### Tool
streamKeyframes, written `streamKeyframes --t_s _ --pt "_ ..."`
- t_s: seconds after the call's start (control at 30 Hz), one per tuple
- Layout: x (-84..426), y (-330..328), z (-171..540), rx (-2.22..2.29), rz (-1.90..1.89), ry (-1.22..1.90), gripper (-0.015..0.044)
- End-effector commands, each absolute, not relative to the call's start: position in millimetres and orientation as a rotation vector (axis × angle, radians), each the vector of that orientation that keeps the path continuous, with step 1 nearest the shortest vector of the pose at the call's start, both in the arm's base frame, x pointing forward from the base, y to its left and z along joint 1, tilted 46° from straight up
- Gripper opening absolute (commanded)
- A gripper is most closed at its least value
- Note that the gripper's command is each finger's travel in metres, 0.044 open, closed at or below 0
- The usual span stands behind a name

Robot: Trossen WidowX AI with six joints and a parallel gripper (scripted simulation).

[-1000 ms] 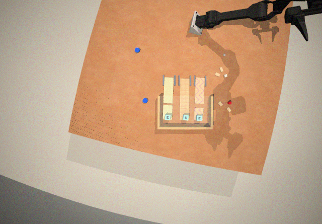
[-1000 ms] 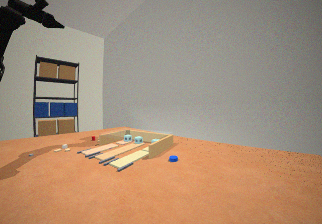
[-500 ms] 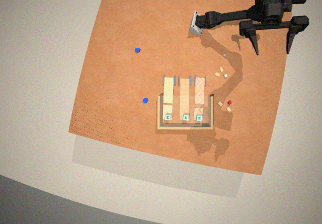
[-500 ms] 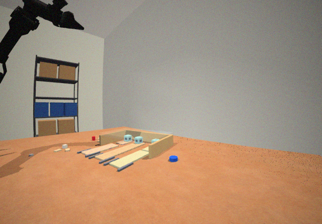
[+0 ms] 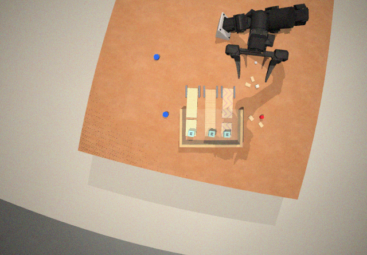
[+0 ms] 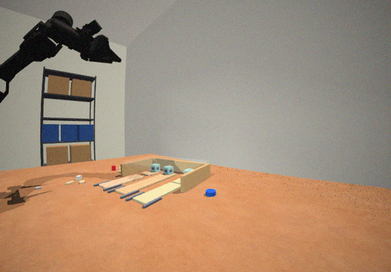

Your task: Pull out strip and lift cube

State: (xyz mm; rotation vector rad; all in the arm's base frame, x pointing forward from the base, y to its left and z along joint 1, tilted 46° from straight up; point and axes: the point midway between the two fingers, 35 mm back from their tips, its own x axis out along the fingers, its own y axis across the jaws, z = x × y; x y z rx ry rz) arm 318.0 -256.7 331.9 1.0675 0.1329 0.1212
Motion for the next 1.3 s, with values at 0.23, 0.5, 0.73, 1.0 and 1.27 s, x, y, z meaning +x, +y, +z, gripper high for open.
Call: streamKeyframes --t_s 0.23,0.5,0.73,1.0,1.27 --pt "316 -176 190 0.879 0.159 0.399 0.0400" --pt "304 -133 135 0.760 0.229 0.519 0.0400" --pt "304 -133 135 0.760 0.229 0.519 0.0400" --pt "304 -133 135 0.760 0.229 0.519 0.0400" --pt "304 -133 135 0.760 0.229 0.519 0.0400"
